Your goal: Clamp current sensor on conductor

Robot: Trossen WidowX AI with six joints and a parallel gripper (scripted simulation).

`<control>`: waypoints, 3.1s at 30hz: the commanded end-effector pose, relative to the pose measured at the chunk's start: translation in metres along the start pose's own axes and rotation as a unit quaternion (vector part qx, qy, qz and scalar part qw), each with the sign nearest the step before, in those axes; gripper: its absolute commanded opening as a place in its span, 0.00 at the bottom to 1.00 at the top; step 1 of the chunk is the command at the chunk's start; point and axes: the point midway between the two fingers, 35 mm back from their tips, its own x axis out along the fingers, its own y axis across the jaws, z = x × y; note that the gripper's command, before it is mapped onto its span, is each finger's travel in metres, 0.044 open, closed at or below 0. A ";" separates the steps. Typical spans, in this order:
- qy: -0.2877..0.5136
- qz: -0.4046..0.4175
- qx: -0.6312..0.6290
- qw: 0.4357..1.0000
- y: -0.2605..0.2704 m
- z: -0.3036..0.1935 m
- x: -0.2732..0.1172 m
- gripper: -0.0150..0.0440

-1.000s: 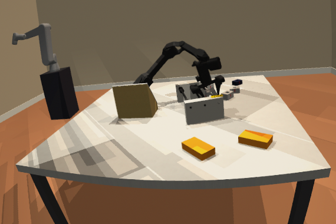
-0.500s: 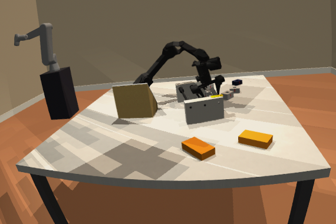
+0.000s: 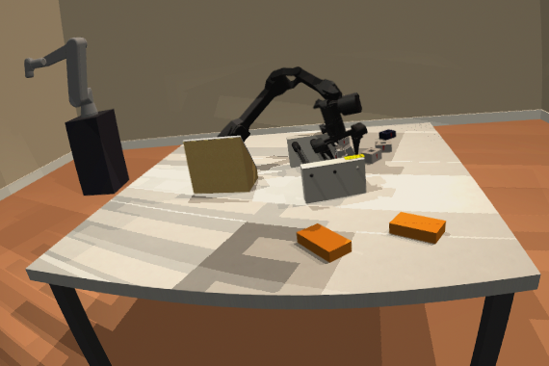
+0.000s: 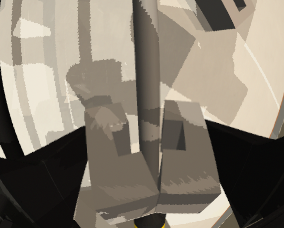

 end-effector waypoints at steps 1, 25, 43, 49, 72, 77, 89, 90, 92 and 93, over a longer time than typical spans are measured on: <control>0.010 -0.013 0.001 1.000 -0.003 -0.008 -0.010 0.25; 0.010 -0.013 0.001 1.000 -0.003 -0.008 -0.010 0.25; 0.010 -0.013 0.001 1.000 -0.003 -0.008 -0.010 0.25; 0.010 -0.013 0.001 1.000 -0.003 -0.008 -0.010 0.25; 0.000 0.000 0.000 1.000 0.000 0.000 0.000 0.25; 0.000 0.000 0.000 1.000 0.000 0.000 0.000 0.25; 0.000 0.000 0.000 1.000 0.000 0.000 0.000 0.25; 0.000 0.000 0.000 1.000 0.000 0.000 0.000 0.25; 0.000 0.000 0.000 1.000 0.000 0.000 0.000 0.25; 0.000 0.000 0.000 1.000 0.000 0.000 0.000 0.25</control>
